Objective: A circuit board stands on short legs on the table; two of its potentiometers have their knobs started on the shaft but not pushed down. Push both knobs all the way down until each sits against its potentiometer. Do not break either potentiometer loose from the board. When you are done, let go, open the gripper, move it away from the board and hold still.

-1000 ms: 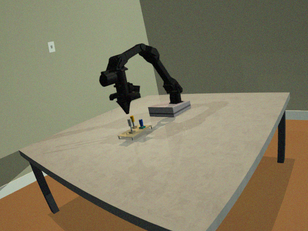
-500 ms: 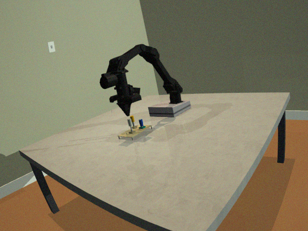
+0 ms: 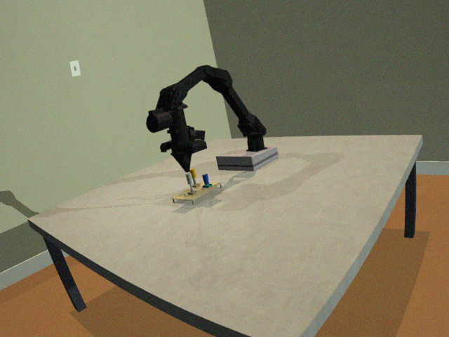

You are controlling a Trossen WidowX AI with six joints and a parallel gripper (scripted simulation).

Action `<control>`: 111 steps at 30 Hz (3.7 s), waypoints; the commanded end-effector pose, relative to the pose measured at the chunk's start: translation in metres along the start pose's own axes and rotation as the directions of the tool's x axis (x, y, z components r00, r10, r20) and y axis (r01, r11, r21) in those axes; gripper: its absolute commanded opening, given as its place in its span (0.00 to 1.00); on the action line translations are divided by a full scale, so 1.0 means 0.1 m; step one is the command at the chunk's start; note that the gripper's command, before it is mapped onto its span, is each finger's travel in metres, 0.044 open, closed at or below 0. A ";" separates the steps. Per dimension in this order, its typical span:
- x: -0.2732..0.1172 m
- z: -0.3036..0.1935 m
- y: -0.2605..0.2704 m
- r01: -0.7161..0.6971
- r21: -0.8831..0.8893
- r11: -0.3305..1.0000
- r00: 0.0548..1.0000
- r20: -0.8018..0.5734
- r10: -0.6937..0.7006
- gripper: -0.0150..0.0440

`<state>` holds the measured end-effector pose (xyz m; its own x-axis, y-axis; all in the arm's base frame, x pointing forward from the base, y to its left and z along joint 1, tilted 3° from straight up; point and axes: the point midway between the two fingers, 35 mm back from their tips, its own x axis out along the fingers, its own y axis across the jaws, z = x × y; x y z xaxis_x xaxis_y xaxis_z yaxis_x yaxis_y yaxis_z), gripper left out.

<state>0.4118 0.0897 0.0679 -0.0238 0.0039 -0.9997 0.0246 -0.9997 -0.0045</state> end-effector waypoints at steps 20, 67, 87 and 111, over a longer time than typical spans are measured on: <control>0.06 0.00 -0.01 0.003 -0.007 1.000 1.000 0.000 -0.003 0.25; 0.19 0.00 -0.01 0.003 -0.007 1.000 1.000 0.000 -0.003 0.25; 0.29 0.00 -0.01 0.003 -0.007 1.000 1.000 0.000 -0.003 0.25; 0.39 0.00 -0.01 0.003 -0.007 1.000 1.000 0.000 -0.003 0.25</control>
<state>0.4090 0.0893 0.0500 -0.0062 0.0077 -1.0000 0.0252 -0.9997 -0.0078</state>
